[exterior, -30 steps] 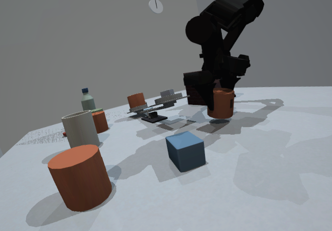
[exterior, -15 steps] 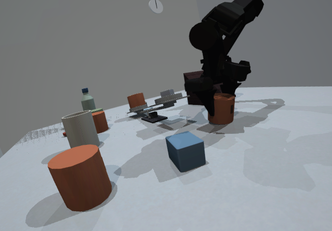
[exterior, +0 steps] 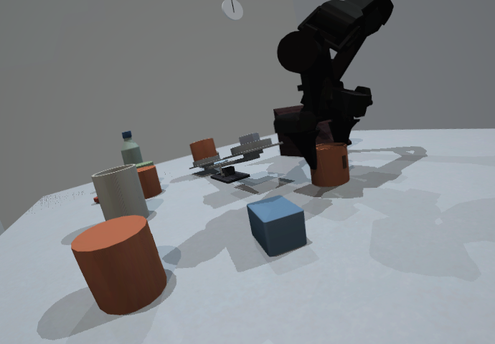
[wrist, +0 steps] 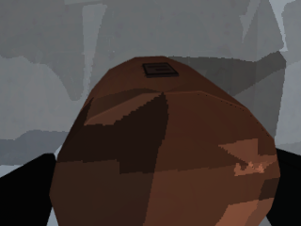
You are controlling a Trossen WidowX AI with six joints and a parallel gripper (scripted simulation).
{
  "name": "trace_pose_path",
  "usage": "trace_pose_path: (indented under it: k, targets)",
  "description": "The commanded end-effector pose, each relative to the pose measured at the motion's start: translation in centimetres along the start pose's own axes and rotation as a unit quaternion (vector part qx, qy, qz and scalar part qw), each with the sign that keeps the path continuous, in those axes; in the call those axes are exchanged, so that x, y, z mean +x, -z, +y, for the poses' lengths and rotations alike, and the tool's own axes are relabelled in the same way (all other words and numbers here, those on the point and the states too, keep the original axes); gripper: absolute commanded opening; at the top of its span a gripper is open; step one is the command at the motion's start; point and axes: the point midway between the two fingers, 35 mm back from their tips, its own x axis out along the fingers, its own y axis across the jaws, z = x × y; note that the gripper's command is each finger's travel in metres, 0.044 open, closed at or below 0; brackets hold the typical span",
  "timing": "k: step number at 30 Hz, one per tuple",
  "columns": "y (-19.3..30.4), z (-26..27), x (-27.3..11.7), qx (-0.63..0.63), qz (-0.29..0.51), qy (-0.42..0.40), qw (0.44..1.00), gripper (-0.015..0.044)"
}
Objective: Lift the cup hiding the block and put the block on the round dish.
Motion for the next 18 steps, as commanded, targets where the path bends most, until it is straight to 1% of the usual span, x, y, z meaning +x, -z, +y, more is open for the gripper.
trace_pose_path:
  k: [1, 3, 8, 15, 18]
  targets:
    - [-0.1, -0.3, -3.8, -0.002, -0.003, 0.008, 1.000, 0.0440]
    - [-0.1, -0.2, -4.6, -0.001, -0.003, 0.008, 1.000, 0.0440]
    - [-0.1, -0.2, -4.6, -0.001, -0.003, 0.008, 1.000, 0.0440]
    - [-0.1, -2.0, -6.5, 0.020, -0.012, 0.062, 0.998, 0.0260]
    - [0.3, -2.3, -6.6, 0.057, -0.012, 0.061, 0.996, 0.0260]
